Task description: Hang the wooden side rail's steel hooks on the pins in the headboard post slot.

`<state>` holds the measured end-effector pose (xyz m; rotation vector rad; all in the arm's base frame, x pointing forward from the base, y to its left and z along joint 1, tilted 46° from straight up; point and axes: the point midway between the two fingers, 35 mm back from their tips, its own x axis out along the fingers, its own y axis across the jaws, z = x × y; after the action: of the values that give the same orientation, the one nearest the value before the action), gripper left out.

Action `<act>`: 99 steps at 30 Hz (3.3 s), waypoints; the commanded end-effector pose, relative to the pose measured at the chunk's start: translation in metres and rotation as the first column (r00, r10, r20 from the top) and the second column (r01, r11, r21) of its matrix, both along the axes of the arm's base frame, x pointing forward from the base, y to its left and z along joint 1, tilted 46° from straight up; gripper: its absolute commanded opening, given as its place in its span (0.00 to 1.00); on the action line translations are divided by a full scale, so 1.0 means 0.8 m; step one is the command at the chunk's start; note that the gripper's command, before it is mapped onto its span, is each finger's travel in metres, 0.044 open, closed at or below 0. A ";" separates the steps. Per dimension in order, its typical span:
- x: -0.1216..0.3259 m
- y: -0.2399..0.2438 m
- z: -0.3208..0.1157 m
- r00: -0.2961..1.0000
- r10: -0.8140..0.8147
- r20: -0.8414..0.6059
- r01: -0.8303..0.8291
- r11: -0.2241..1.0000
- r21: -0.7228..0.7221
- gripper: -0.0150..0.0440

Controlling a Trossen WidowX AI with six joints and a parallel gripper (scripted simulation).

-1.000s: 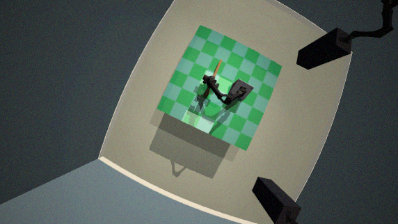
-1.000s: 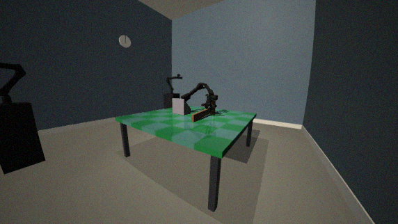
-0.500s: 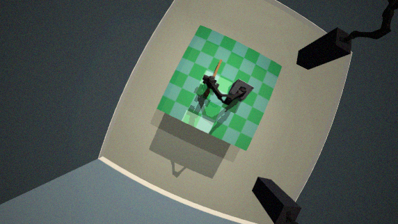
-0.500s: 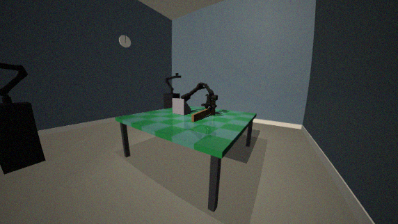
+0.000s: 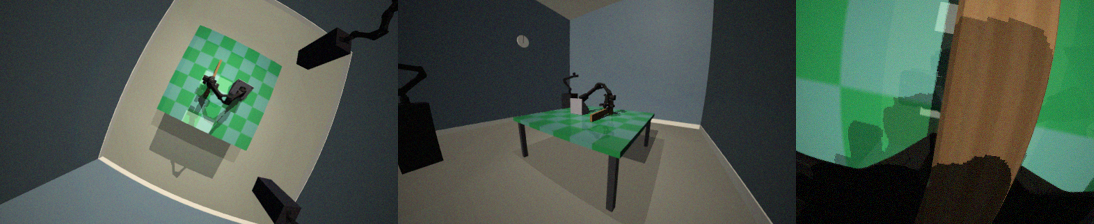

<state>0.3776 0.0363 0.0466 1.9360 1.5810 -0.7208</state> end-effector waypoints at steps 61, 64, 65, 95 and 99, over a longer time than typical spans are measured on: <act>0.004 0.004 0.008 1.000 -0.010 0.006 0.010 1.000 0.000 0.25; 0.004 0.004 0.009 1.000 -0.010 0.006 0.010 1.000 0.000 0.25; 0.004 0.004 0.009 1.000 -0.010 0.006 0.010 1.000 0.000 0.25; 0.004 0.007 0.012 1.000 -0.010 0.006 0.010 1.000 0.000 0.25; 0.005 0.007 0.012 1.000 -0.010 0.006 0.010 1.000 0.000 0.25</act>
<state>0.3789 0.0436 0.0539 1.9367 1.5793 -0.7199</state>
